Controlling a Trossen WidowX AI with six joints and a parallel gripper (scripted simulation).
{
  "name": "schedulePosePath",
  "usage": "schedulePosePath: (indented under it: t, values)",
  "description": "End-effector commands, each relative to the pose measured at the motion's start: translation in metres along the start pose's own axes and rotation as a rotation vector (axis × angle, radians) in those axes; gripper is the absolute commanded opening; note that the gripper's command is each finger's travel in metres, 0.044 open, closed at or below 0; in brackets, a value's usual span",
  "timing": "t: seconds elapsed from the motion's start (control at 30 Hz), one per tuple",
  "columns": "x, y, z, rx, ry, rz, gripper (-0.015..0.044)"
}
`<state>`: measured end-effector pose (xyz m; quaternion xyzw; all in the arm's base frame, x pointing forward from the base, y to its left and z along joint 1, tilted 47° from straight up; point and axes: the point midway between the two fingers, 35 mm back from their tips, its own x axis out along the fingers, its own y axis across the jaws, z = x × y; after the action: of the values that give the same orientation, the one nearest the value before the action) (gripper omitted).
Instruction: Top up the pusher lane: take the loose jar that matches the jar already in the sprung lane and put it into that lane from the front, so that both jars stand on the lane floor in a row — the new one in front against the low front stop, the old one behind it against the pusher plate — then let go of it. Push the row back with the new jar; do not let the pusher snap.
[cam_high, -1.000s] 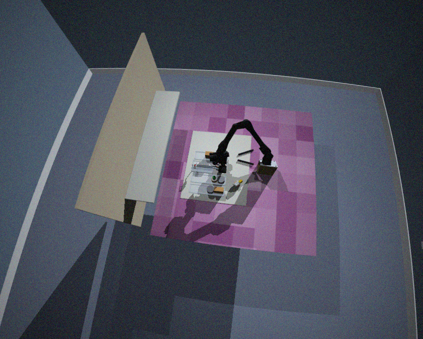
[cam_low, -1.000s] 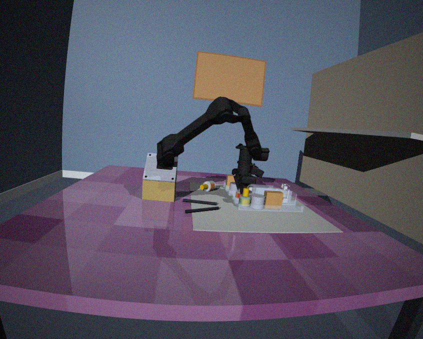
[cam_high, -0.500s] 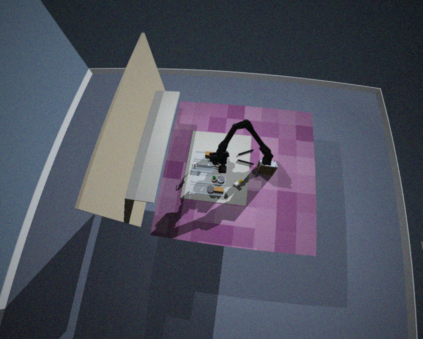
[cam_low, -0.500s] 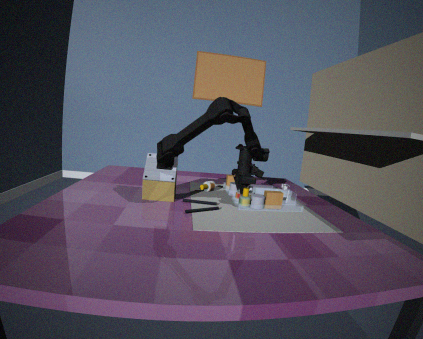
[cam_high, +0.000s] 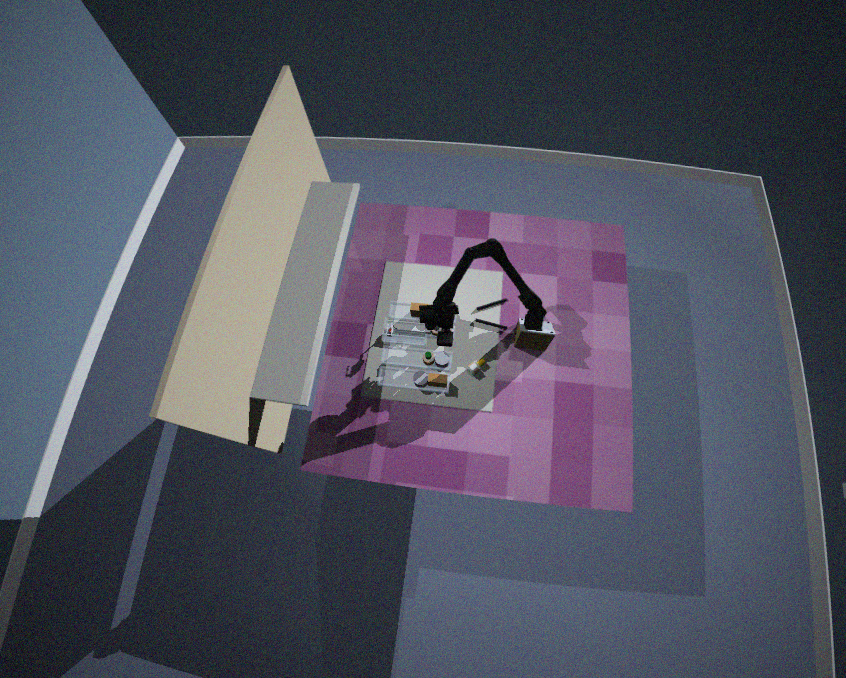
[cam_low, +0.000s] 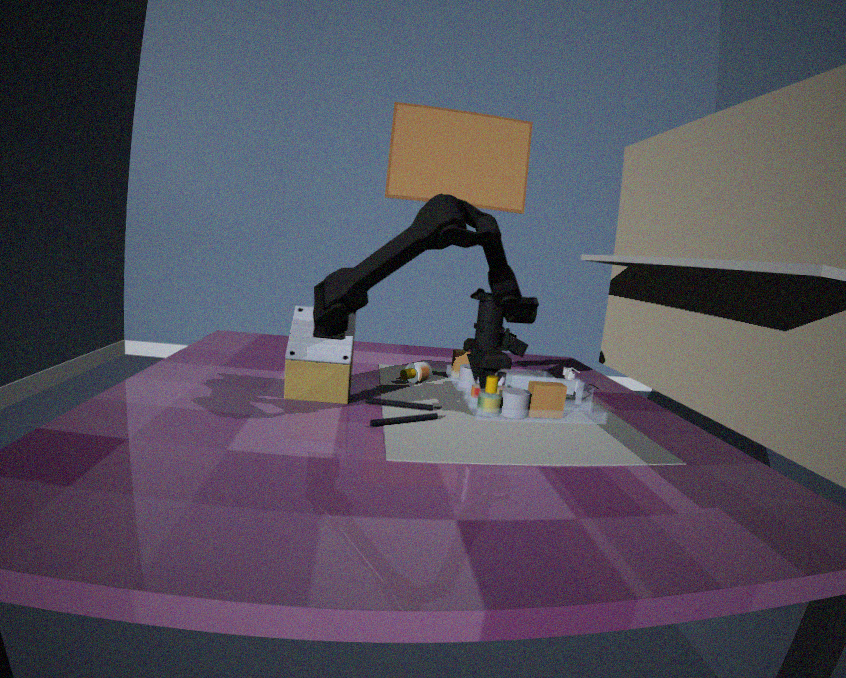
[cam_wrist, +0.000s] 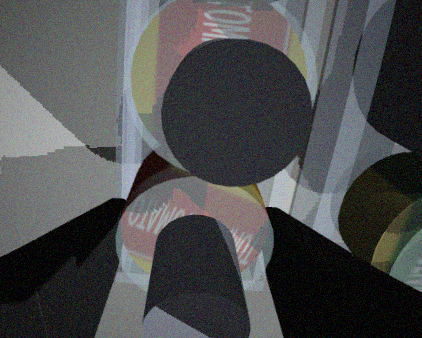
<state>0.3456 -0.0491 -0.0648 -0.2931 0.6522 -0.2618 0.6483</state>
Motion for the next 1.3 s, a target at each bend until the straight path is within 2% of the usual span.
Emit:
schedulePosePath:
  t: [0.0, 1.27]
  values:
    - [0.0039, -0.0044, 0.0019, 0.023, -0.004, -0.006, 0.0000]
    - [0.0040, -0.0042, -0.0045, 0.022, -0.004, -0.006, 0.0000]
